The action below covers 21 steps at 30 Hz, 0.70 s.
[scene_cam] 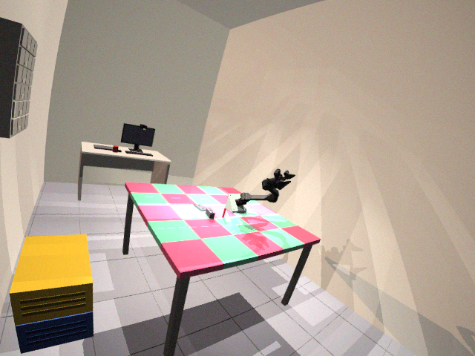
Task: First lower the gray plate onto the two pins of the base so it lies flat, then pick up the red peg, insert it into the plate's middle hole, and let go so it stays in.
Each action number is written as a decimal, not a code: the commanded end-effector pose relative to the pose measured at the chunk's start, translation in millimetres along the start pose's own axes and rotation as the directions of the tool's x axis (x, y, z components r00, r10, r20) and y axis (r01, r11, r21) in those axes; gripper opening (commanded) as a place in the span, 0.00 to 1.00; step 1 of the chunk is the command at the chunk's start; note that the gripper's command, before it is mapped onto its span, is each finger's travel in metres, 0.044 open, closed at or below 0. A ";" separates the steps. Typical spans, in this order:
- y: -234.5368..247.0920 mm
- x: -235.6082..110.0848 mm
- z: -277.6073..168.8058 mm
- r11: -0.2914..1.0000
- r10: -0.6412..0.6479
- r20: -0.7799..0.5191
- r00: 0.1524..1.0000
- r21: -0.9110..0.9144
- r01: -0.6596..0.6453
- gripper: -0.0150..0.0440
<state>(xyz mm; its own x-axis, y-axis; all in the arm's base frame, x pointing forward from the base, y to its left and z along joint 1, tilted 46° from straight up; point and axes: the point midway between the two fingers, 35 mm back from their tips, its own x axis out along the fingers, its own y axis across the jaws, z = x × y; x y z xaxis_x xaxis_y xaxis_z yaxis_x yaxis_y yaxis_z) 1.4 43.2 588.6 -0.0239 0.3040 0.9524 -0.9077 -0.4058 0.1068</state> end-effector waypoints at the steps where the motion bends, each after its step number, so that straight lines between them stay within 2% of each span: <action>1: 0.0 0.0 0.0 1.000 0.000 0.000 1.000 0.000 0.000 0.98; 3: -7.5 0.7 9.1 0.999 -0.026 0.026 0.999 -0.032 0.027 1.00; 7: -52.2 -1.9 59.6 0.958 -0.179 0.167 0.970 -0.193 0.210 1.00; 11: -100.5 -16.2 107.7 0.848 -0.340 0.291 0.894 -0.316 0.425 1.00; 15: -121.8 -30.8 133.8 0.752 -0.406 0.368 0.836 -0.385 0.535 1.00; 21: -176.6 -70.2 185.0 0.446 -0.587 0.480 0.651 -0.479 0.756 1.00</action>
<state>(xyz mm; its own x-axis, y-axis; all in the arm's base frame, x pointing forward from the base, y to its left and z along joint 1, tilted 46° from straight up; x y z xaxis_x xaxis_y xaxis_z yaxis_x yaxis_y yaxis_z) 192.7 -43.6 576.9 0.5777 0.0716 0.8131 -0.7942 0.2793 0.5397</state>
